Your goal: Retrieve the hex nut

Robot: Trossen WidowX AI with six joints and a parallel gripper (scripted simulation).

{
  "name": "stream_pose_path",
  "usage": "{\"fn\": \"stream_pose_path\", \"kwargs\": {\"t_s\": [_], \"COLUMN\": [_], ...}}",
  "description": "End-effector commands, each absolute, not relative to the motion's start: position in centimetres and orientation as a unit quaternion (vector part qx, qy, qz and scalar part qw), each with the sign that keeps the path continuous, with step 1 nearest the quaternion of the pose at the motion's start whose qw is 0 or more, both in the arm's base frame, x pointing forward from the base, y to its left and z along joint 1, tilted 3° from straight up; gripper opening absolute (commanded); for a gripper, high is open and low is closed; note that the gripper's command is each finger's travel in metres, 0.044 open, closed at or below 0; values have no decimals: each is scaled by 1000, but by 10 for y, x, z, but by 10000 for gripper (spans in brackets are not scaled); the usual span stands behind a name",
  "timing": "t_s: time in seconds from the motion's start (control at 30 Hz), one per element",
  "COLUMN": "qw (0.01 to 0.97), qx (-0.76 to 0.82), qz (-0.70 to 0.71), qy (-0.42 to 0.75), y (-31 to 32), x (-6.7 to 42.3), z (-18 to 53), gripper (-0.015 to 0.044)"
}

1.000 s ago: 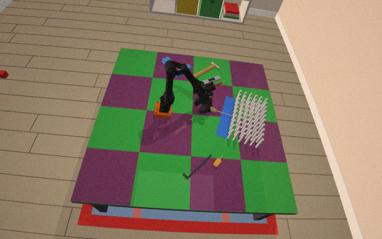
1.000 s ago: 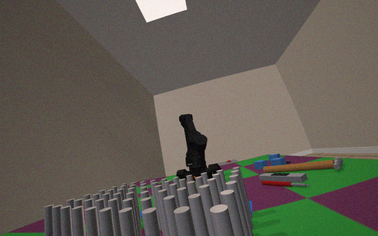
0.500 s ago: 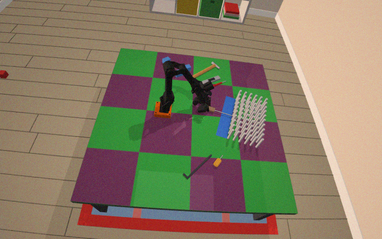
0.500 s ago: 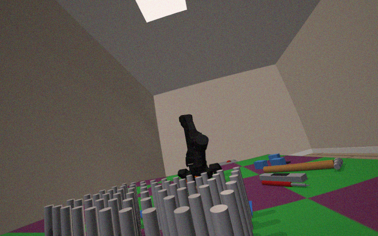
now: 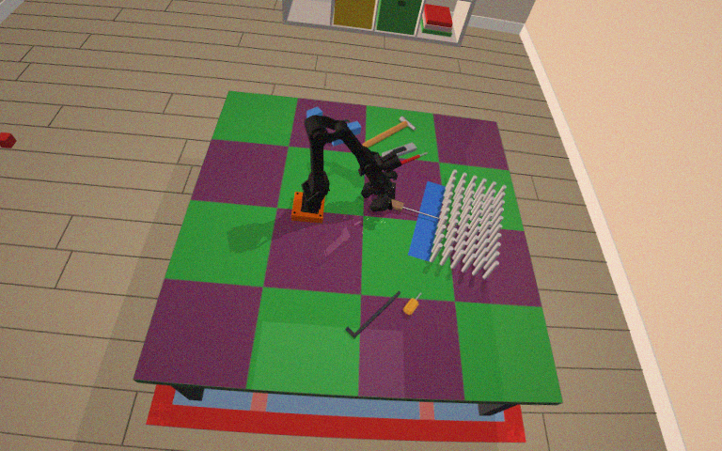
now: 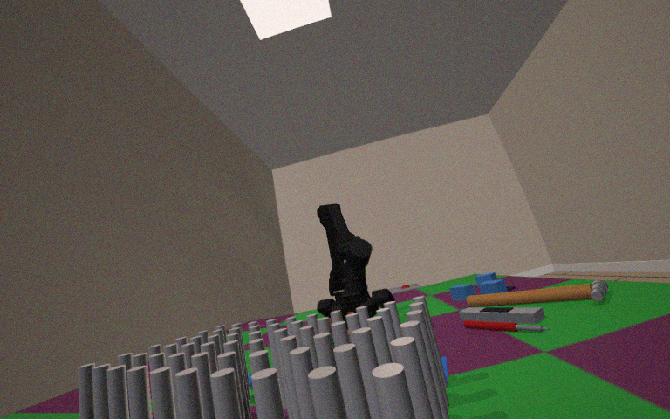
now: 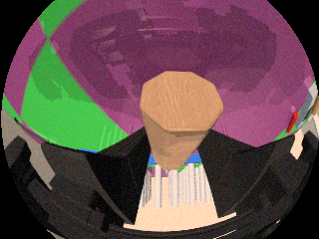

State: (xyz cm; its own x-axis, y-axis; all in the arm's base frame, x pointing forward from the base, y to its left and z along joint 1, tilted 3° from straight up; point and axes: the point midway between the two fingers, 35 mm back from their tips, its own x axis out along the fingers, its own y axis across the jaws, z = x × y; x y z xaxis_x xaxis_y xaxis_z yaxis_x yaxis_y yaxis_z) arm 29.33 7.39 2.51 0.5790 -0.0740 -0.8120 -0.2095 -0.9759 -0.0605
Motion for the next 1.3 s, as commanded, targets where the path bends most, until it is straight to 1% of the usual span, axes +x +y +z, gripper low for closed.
{"fn": "stream_pose_path", "kwargs": {"t_s": [0.0,1.27], "qw": [76,77], "qx": [-886,-885], "qz": [451,452], "qy": [83,82], "y": [74,80], "x": [290,263], "z": [25,24], "gripper": [0,0]}}
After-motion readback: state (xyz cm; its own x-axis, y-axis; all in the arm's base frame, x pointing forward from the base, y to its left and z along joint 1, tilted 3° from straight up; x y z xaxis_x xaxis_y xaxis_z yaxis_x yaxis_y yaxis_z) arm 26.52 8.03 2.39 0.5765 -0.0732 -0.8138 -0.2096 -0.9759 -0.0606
